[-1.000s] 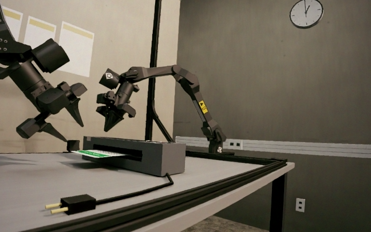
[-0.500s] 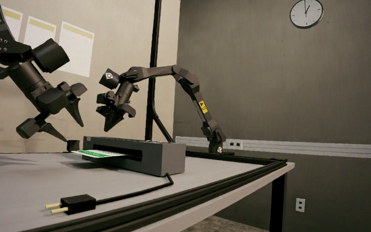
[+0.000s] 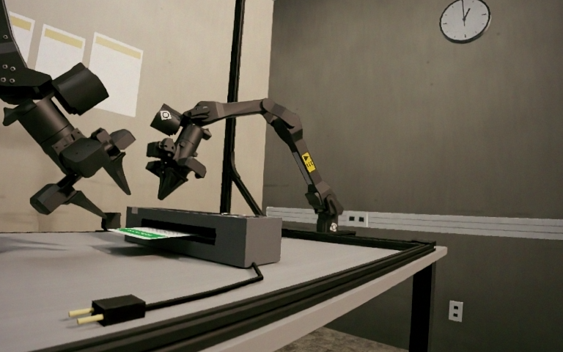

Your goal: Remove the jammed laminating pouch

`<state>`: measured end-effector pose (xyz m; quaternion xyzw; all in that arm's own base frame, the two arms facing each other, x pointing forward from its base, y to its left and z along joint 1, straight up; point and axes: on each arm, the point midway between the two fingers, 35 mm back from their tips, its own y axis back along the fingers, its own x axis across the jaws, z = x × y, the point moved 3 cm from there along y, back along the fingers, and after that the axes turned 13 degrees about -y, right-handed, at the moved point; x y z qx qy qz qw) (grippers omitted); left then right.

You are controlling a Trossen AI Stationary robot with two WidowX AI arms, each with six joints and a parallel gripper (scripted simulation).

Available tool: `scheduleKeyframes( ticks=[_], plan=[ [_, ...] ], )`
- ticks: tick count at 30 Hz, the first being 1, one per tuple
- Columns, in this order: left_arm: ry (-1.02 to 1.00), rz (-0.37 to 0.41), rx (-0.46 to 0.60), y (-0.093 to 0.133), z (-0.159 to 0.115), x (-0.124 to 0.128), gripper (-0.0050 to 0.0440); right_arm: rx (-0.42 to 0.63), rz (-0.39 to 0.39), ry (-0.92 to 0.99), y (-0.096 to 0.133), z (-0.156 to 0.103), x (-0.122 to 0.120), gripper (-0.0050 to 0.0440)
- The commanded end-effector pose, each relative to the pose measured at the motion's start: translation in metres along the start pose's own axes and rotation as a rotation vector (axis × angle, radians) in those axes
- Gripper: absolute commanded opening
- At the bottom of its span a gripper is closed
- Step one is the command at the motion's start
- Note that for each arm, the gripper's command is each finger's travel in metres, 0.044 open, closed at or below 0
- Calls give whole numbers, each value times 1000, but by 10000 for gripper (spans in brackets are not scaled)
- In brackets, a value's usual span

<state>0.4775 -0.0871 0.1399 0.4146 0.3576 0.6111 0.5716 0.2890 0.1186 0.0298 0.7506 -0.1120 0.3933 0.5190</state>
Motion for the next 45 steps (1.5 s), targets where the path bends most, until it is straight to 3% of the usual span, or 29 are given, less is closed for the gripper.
scheduleKeyframes(
  ticks=[1,5,14,15,20,32,45],
  plan=[
    [7,-7,-38,15,7,1,-50,0,0,0,-27,-1,2,272],
    [7,-7,-38,15,7,1,-50,3,-6,-2,-61,-1,0,272],
    [7,-7,-38,15,7,1,-50,3,-6,-2,-61,-1,0,272],
    [7,-7,-39,5,6,1,-50,7,-6,0,-57,-2,-1,-50],
    [9,-7,-45,-38,1,-3,-50,7,-6,0,-57,-2,-1,-50],
    [12,-10,-59,-31,4,-3,-50,5,-7,-1,-57,-1,-2,-50],
    [9,-7,-46,-38,1,-3,-50,5,-7,-1,-57,-1,-2,-50]
  ],
)
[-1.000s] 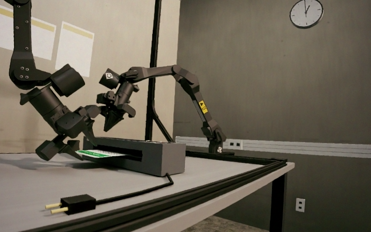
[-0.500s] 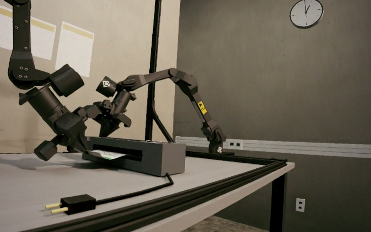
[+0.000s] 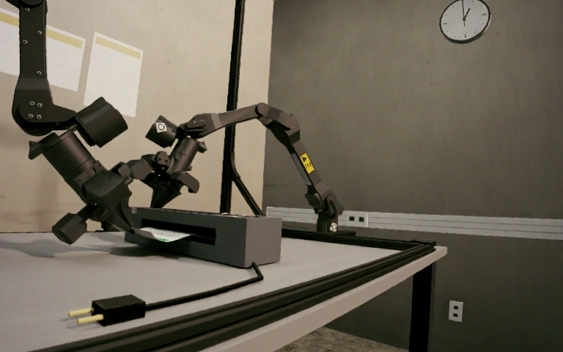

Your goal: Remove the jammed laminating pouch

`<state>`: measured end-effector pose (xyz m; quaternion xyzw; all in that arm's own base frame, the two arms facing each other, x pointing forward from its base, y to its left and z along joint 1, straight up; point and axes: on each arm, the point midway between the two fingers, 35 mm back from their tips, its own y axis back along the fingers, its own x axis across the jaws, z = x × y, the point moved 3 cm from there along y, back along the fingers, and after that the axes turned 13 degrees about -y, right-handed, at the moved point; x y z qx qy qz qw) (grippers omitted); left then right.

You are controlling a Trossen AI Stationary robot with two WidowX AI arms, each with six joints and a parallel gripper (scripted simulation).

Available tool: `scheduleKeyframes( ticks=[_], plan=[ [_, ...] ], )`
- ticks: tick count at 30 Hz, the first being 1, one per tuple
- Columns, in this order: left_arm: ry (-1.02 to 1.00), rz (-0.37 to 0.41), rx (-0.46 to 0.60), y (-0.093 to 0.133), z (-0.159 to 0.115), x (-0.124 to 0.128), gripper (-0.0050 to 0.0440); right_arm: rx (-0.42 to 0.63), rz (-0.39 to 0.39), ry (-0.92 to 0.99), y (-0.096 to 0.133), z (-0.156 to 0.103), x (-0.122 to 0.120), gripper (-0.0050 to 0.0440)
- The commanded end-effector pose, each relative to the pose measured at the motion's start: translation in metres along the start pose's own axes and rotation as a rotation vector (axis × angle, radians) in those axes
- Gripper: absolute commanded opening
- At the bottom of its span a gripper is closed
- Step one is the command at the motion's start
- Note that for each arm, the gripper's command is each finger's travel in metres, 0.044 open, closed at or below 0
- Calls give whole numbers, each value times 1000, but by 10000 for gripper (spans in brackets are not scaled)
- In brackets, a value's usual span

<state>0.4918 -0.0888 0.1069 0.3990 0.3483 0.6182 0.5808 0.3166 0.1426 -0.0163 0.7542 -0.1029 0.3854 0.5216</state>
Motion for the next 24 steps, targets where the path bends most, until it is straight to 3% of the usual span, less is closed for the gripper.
scheduleKeyframes(
  ticks=[1,3,4,6,20,21,24],
  plan=[
    [1,-1,-4,-2,1,2,-50,0,18,4,2,0,6,-50],
    [1,-1,-4,-2,1,2,-50,0,18,4,2,0,6,-50],
    [4,-3,-17,4,4,1,-50,-1,20,3,11,0,6,-50],
    [1,-1,-4,-2,1,2,-50,-1,21,3,22,0,6,-50],
    [1,-1,-4,-2,1,2,-50,-1,21,3,22,0,6,-50],
    [4,-3,-17,4,4,1,-50,1,29,3,29,-1,9,-50],
    [1,-1,-4,-2,1,2,-50,-2,20,3,41,0,6,-50]
  ],
)
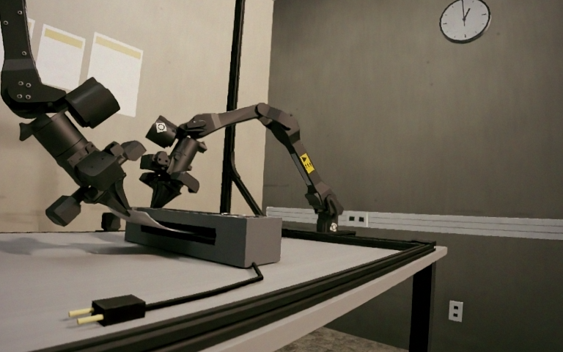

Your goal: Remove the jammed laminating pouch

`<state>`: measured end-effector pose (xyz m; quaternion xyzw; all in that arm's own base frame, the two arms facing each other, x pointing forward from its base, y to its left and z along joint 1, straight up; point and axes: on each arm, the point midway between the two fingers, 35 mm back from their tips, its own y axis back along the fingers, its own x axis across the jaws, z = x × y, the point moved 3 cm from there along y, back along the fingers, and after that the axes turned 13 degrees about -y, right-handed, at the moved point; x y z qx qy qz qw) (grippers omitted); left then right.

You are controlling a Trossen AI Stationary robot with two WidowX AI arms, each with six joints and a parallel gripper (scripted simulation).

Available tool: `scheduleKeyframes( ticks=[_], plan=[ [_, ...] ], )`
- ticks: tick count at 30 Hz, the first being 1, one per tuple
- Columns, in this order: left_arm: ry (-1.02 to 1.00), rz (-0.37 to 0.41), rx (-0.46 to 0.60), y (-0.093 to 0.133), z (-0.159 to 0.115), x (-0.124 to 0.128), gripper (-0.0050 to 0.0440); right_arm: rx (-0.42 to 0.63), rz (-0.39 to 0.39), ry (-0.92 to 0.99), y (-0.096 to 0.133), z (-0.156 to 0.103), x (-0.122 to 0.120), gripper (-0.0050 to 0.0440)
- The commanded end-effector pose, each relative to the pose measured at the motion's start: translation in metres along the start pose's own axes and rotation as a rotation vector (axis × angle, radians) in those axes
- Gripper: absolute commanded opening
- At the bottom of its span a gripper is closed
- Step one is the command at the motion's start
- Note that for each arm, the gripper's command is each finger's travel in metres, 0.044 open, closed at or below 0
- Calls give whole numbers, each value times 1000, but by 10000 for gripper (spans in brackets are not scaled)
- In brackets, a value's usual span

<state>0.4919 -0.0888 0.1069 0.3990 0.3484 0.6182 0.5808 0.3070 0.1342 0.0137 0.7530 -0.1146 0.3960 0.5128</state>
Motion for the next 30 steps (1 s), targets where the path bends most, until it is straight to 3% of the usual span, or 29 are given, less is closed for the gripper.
scheduleKeyframes(
  ticks=[1,13,16,30],
  plan=[
    [1,-1,-4,-2,1,2,-50,-7,-16,0,11,2,-6,-50],
    [1,-1,-4,-2,1,2,-50,-7,-16,0,11,2,-6,-50],
    [1,-1,-4,-2,1,2,-50,-7,-16,0,31,2,-5,-50],
    [1,-1,-4,-2,1,2,-50,-7,-16,0,31,2,-5,-50]
  ],
)
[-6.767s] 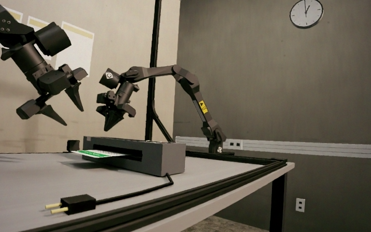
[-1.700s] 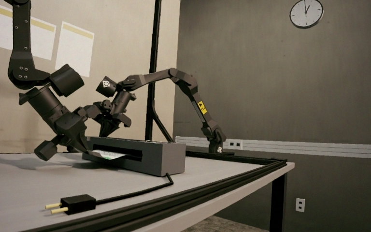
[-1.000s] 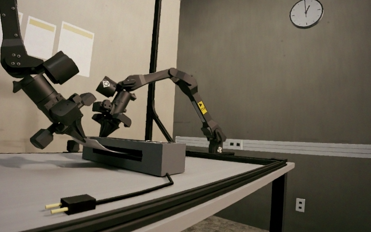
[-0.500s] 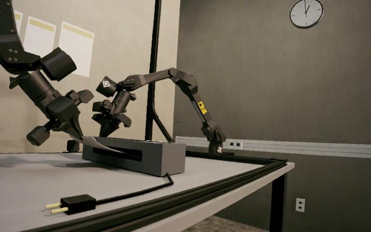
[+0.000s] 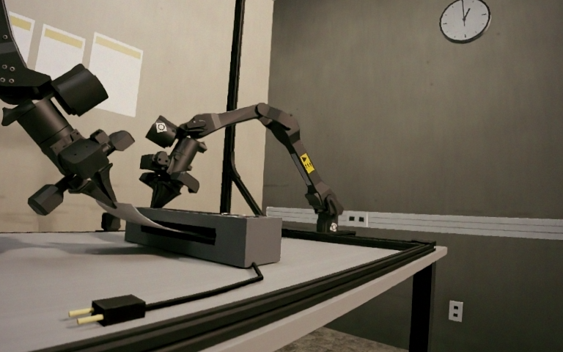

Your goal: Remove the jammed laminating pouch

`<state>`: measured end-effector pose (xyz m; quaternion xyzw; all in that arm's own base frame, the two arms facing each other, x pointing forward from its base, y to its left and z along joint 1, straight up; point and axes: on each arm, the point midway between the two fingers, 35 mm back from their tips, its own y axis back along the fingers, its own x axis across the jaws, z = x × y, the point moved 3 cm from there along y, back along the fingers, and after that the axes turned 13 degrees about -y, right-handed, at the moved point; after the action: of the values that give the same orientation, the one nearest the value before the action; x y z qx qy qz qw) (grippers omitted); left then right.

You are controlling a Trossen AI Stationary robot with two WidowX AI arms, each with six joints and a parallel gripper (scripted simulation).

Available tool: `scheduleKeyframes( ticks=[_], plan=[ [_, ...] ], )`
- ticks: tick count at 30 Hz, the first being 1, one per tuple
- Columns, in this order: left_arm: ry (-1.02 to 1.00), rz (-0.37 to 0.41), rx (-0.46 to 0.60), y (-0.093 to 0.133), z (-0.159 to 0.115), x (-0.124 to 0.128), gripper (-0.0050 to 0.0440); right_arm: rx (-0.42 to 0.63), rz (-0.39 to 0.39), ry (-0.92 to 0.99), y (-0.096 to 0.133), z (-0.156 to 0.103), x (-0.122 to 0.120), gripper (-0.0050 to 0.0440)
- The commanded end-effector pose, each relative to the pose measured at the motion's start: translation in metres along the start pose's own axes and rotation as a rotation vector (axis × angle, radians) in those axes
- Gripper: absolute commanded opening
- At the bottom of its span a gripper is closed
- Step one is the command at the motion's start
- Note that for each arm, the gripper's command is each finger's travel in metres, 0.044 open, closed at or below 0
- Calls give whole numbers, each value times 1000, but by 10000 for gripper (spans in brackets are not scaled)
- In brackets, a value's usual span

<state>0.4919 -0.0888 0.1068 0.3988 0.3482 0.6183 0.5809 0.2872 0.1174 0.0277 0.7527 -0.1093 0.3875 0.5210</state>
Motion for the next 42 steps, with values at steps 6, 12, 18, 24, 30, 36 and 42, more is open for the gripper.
scheduleKeyframes(
  ticks=[6,12,18,24,30,36,42],
  plan=[
    [1,-1,-3,-2,1,2,-50,3,6,5,23,-1,1,-50],
    [1,-1,-3,-2,1,2,-50,3,6,5,23,-1,1,-50],
    [4,-3,-18,5,4,1,-50,-1,12,5,31,0,4,-50],
    [1,-1,-3,-2,1,2,-50,3,6,6,43,-1,2,-50],
    [1,-1,-3,-2,1,2,-50,3,6,6,43,-1,2,-50],
    [1,-1,-3,-2,1,2,-50,1,7,6,60,0,2,-50],
    [1,-1,-3,-2,1,2,-50,2,5,6,63,-1,2,-50]
  ],
)
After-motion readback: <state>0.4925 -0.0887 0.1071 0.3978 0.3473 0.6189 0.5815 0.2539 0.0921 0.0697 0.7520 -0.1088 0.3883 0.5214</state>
